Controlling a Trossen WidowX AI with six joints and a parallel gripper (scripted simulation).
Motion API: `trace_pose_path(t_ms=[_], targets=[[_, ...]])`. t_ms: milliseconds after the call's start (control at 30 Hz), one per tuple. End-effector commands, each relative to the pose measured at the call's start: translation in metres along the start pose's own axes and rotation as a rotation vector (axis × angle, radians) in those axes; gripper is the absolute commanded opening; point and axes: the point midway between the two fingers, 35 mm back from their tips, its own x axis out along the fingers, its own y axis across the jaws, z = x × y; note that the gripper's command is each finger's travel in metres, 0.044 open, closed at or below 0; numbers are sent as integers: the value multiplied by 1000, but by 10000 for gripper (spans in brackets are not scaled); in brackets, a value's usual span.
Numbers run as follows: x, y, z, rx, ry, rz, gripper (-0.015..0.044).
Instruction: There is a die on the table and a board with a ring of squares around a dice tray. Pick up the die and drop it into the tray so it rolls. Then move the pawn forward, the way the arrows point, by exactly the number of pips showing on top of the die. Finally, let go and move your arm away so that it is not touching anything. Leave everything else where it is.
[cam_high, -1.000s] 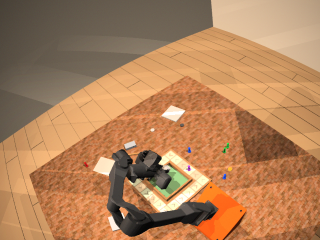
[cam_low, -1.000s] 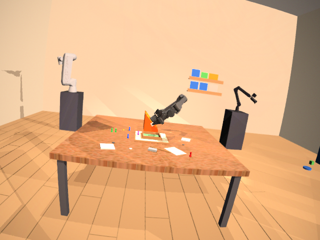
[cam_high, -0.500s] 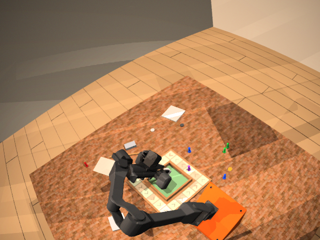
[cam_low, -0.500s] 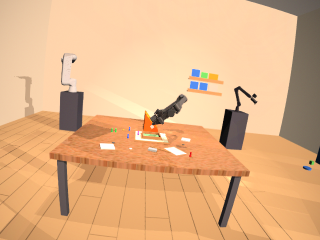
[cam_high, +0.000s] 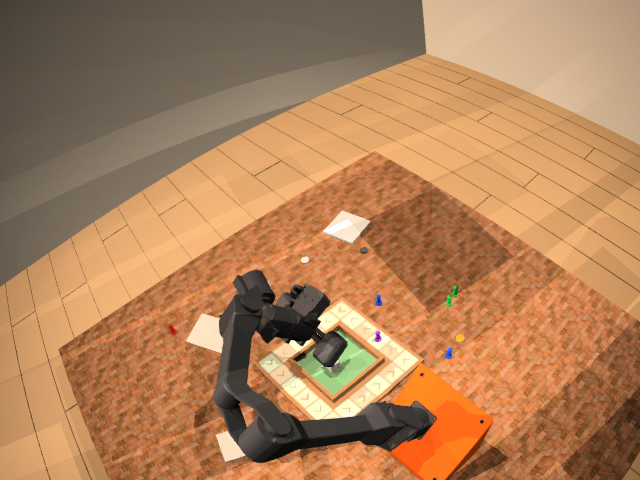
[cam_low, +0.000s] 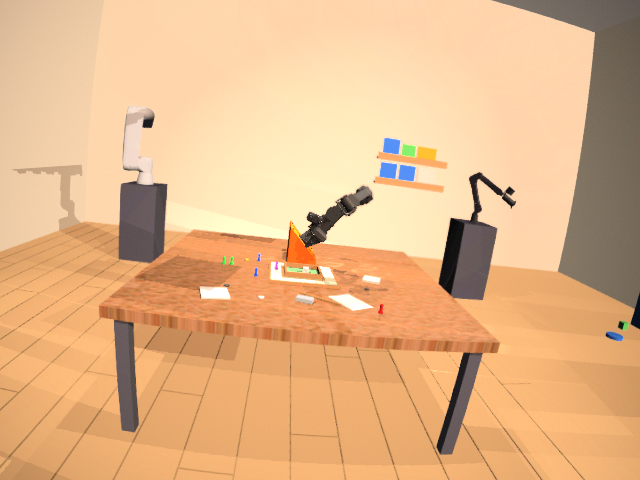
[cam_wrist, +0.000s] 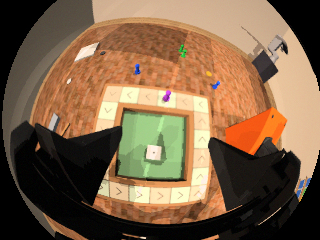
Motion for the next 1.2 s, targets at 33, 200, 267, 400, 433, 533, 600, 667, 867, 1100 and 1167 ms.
trace_pose_path(t_ms=[33, 200, 267, 400, 433, 533, 600, 667, 867, 1100, 1167], targets=[[28, 1, -2, 1, 488, 3, 440], [30, 5, 0, 19, 641, 63, 440], [30, 5, 0, 19, 641, 63, 440], [32, -1, 0, 6, 561, 23, 414], [34, -1, 2, -36, 562, 36, 387], [43, 1, 11, -277, 562, 111, 309], [50, 1, 18, -448, 558, 165, 256], [57, 2, 24, -619, 550, 220, 204], [79, 1, 43, -1129, 502, 391, 200], [101, -2, 60, -1510, 438, 528, 200], [105, -4, 63, -1594, 420, 557, 200]])
